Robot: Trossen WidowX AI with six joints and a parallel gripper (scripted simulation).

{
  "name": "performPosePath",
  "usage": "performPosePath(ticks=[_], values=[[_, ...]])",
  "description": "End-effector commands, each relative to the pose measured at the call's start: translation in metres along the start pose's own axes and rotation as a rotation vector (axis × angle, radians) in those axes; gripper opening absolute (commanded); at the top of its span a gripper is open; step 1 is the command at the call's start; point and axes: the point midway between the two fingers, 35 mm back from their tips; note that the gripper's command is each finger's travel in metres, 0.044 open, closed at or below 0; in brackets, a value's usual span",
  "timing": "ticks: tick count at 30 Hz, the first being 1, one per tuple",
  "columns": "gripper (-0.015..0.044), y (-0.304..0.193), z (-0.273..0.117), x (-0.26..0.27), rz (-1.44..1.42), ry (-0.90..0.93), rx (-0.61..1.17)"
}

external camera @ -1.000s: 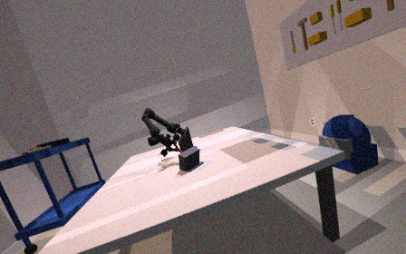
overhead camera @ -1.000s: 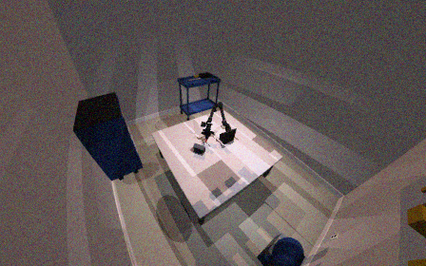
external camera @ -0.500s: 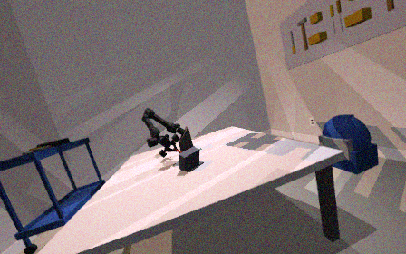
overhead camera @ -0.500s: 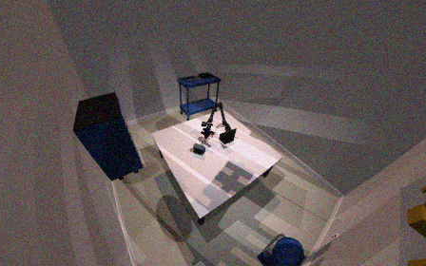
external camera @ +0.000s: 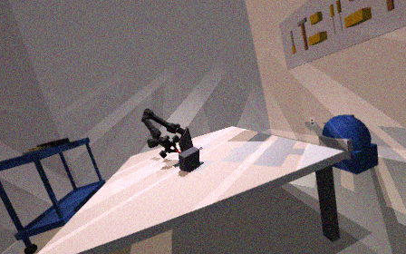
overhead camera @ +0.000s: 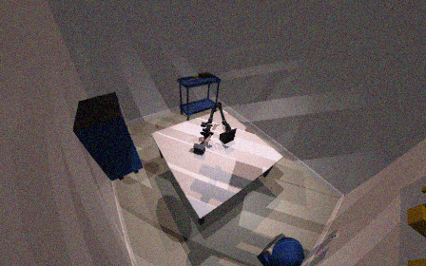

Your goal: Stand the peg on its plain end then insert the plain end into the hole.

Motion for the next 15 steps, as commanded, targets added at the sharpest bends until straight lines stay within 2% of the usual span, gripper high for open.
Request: performPosePath(ticks=[1,15], values=[[0.0000,0.003,0.005,-0.001,-0.002,0.002,-0.018],[0.0000,0.008,0.018,-0.004,-0.018,-0.003,-0.067]])
Point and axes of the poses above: the point midway between the two fingers, 35 mm back from their tips, its own z axis out along the fingers, its own x axis across the jaws, y = z × x, and after that the axes turned 1 degree about -z, right-handed
